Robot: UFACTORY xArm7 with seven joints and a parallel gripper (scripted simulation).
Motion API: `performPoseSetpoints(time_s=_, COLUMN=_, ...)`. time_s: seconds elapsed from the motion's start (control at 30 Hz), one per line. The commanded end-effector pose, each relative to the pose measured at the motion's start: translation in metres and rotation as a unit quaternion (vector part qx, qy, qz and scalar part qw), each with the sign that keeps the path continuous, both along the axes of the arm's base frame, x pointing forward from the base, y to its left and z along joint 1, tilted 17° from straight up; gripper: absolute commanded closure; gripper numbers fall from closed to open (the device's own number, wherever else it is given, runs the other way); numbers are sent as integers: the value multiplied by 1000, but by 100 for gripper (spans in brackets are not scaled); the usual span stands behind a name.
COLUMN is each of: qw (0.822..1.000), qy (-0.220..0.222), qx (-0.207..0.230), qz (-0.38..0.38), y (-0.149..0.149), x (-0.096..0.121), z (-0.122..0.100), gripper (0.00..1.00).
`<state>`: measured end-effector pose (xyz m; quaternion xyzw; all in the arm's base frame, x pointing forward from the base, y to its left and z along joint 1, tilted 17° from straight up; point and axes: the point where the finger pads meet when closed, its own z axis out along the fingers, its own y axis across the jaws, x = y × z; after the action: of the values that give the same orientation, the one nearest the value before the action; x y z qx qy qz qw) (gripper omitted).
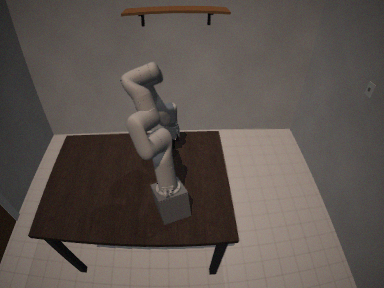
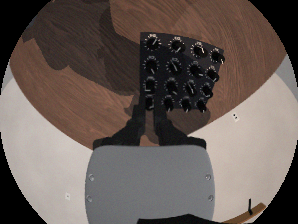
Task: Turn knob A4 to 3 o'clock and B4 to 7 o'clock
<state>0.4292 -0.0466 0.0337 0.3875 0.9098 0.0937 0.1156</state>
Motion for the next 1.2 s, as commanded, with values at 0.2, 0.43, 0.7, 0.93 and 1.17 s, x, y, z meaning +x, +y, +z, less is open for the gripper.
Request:
performPoseSetpoints(time_s=0.2, qw=1000, qy=-1, qx=0, qz=-1, y=0, x=1, z=1, gripper=92)
performPoseSetpoints(time_s=0.43, qw=1000, qy=-1, qx=1, qz=-5, y=0, x=1, z=1, gripper=92)
performPoseSetpoints(time_s=0.7, qw=1000, qy=1, qx=7, qz=-24, y=0, x=1, z=1, gripper=92)
performPoseSetpoints(time_s=0.93, qw=999, qy=3, qx=14, qz=-46, y=0, x=1, z=1, gripper=92)
performPoseSetpoints(time_s=1.17, qw=995, qy=7, qx=27, qz=-92, y=0, x=1, z=1, gripper=92)
